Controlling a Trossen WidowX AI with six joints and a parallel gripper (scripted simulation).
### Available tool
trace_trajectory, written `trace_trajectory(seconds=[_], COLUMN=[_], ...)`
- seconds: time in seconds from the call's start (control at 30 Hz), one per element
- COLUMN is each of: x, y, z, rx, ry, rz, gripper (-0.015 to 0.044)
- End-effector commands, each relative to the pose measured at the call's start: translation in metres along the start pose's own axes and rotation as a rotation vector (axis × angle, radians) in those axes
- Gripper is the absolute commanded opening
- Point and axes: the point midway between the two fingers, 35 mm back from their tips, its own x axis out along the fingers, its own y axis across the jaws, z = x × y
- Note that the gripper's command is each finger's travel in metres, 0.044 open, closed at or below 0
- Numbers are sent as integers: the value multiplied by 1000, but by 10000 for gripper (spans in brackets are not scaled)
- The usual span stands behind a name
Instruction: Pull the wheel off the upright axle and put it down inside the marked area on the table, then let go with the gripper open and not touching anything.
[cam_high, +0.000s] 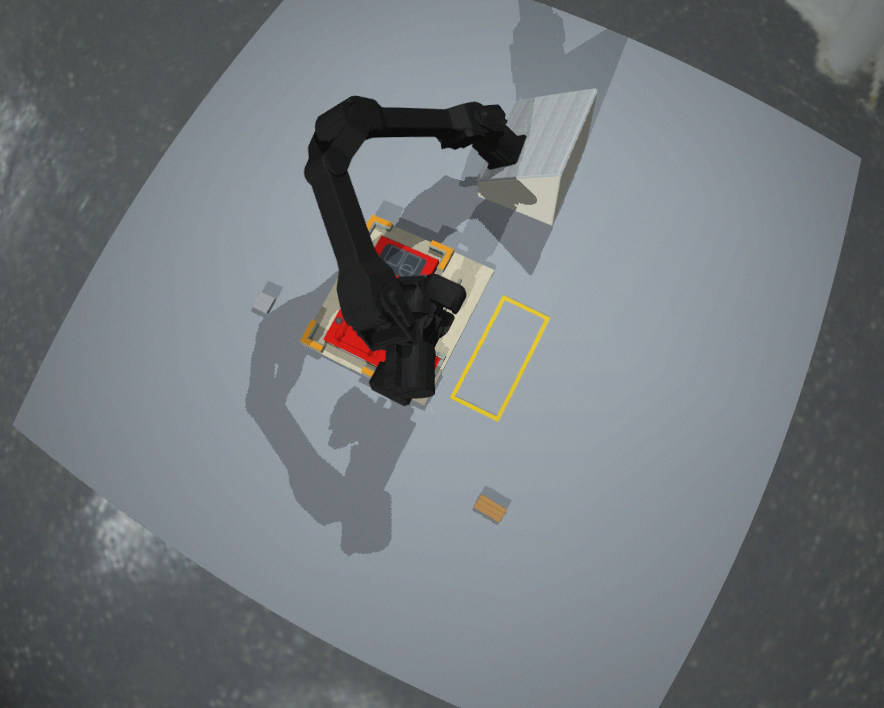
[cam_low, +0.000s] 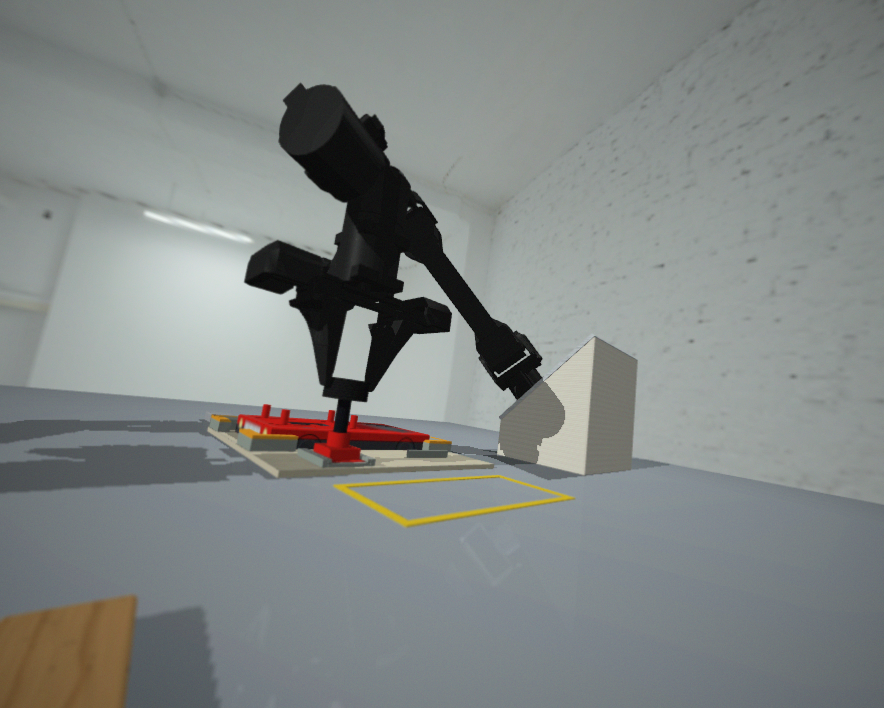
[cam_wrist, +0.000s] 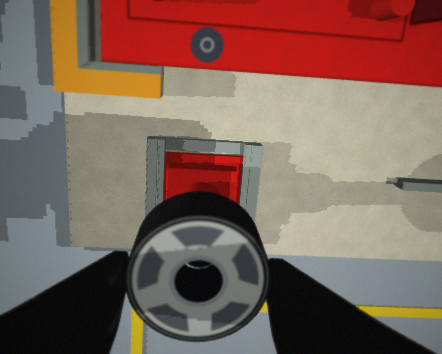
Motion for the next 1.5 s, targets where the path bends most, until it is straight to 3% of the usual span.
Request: trace_trajectory(seconds=[0.0, 0.93, 1.47], x=[-2, -32, -40], y=[0, 1, -37], z=[0, -1, -67], rx=[2, -1, -2], ry=[2, 0, 13], rz=[-2, 2, -1], gripper=[0, 0, 0])
